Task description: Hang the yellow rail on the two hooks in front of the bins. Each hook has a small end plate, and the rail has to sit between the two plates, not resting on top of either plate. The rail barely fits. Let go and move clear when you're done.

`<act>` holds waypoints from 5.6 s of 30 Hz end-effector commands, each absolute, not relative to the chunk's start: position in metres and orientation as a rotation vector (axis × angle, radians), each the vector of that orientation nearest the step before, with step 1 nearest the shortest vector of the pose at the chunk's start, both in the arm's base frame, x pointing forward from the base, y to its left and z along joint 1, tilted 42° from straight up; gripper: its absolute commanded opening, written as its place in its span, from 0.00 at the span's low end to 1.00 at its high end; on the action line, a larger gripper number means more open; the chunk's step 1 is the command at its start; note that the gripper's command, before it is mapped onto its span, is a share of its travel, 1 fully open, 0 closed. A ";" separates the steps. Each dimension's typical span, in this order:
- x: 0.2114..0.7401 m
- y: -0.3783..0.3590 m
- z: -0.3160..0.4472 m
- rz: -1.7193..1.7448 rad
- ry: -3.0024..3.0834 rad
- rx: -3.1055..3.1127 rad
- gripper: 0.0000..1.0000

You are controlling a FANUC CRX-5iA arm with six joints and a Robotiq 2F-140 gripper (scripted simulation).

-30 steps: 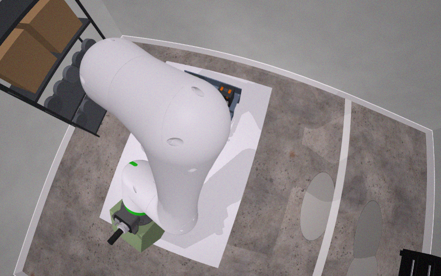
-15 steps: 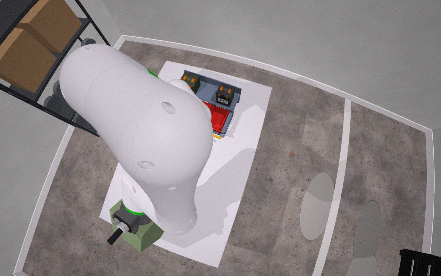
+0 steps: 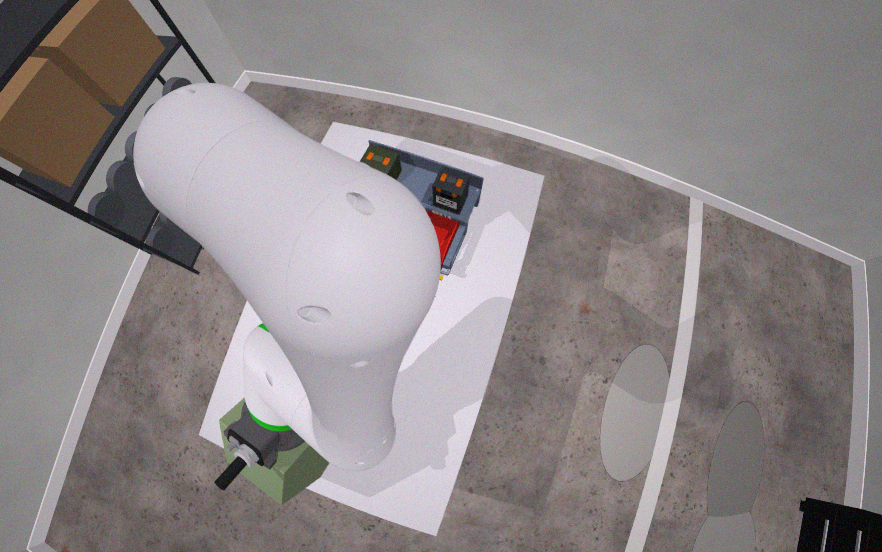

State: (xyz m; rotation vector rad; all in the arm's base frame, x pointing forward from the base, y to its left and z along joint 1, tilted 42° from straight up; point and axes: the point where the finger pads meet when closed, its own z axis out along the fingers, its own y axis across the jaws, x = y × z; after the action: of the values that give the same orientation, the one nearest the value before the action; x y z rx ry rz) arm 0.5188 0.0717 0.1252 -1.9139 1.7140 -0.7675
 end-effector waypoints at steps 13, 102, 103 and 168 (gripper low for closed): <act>0.521 0.071 0.121 -0.767 1.714 -1.914 0.00; 0.562 0.075 0.132 -0.768 1.713 -1.914 0.00; 0.562 0.075 0.132 -0.768 1.713 -1.914 0.00; 0.571 0.075 0.121 -0.767 1.714 -1.914 0.00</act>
State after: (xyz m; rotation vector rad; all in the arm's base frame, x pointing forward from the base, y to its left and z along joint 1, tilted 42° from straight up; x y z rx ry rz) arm 0.5711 0.0749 0.1212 -1.9139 1.7137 -0.7674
